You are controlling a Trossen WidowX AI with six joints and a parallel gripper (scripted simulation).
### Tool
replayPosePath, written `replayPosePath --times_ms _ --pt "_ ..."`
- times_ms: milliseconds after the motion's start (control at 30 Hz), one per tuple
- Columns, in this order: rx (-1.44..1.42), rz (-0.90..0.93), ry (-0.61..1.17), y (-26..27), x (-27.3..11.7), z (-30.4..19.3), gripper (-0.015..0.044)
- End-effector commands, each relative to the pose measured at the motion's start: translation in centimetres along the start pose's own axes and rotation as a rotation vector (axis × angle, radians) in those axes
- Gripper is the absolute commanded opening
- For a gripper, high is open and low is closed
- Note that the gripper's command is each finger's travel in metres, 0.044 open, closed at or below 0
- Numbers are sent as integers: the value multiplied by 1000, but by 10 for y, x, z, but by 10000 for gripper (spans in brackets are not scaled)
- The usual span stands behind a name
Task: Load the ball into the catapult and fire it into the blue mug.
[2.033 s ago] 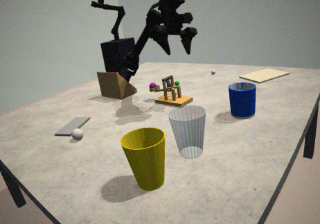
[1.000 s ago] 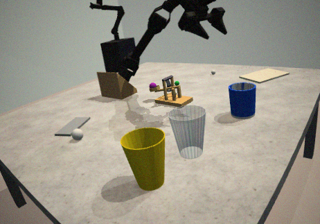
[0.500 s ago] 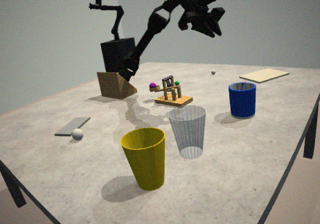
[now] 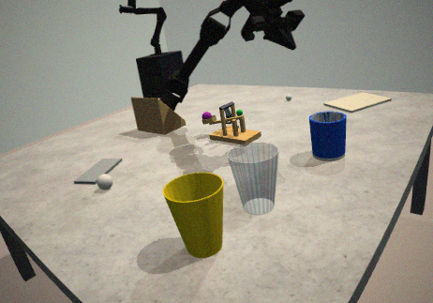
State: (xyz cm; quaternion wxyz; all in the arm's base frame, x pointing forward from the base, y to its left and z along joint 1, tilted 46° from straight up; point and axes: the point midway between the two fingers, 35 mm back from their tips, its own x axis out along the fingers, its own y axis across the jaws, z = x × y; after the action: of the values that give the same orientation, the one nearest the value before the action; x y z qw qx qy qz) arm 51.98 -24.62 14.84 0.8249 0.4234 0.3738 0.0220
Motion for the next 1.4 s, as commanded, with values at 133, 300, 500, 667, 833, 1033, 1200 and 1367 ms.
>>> replayPosePath --times_ms 133,300,500,667,833,1033,1200,1367 --pt "-134 -46 41 11 0 -19 0" --pt "-260 -89 85 20 -2 -39 0" --pt "-415 -134 147 29 -6 -64 0" --pt "-543 -169 204 34 -11 -85 0" --pt "-672 -200 265 37 -18 -106 0" --pt "-830 -224 349 41 -27 -135 0" --pt "-964 -233 426 43 -35 -159 0" --pt "-1098 -235 509 44 -45 -184 0"
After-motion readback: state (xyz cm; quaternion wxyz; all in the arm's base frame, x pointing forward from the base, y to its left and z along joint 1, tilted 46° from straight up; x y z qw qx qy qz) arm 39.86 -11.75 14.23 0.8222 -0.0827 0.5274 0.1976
